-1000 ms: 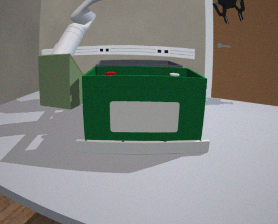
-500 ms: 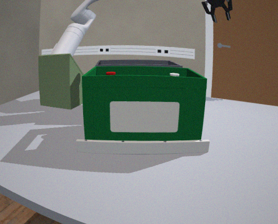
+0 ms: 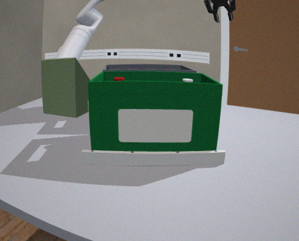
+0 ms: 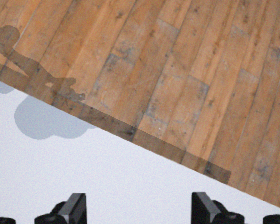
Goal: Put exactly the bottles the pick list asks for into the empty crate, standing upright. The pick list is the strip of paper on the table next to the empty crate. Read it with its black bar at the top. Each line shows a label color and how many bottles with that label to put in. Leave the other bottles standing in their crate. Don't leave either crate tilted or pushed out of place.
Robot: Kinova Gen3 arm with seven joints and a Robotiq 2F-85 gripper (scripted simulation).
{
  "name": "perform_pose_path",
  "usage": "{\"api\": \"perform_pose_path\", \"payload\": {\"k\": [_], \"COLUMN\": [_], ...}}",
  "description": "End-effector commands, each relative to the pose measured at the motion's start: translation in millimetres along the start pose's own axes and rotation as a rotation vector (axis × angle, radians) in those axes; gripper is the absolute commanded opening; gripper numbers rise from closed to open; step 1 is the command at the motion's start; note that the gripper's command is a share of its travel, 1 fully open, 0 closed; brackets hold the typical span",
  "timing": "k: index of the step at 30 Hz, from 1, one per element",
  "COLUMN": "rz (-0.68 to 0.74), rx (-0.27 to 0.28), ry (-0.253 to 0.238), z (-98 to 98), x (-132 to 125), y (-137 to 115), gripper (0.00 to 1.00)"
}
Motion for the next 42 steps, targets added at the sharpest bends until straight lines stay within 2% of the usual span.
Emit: {"api": "perform_pose_path", "payload": {"k": [1, 6, 9, 15, 18, 22, 25, 29, 34, 38, 42], "rz": [-0.083, -0.085, -0.175, -0.175, -0.264, -0.264, -0.351, -0.351, -0.436, -0.436, -0.520], "rx": [-0.021, -0.022, -0.040, -0.040, -0.054, -0.054, -0.064, -0.064, -0.071, -0.071, -0.074], "ry": [-0.033, -0.034, -0.075, -0.075, -0.115, -0.115, -0.155, -0.155, -0.193, -0.193, -0.231], "z": [-3.0, -6.0, -7.7, -10.1, -11.7, -14.1, -15.6, -18.0, -19.3, -21.6, -23.3], "x": [-8.6, -27.2, -36.2, -50.4, -60.0, -75.0, -85.0, -100.7, -111.3, -127.6, -143.1], "y": [-11.3, -26.5, -37.0, -47.3, -57.3, -67.2, -76.5, -85.9, -94.6, -103.5, -113.8], "gripper": [0.67, 0.67, 0.67, 0.67, 0.67, 0.67, 0.67, 0.67, 0.67, 0.67, 0.67]}}
Point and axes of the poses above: the point where the finger pads meet when closed, its own z axis out along the fingers, its own x axis across the jaws, y = z × x, the point moved 8 cm from there along -z, back along the fingers, and after that the axes turned 6 degrees about z, right-handed, at the moved point
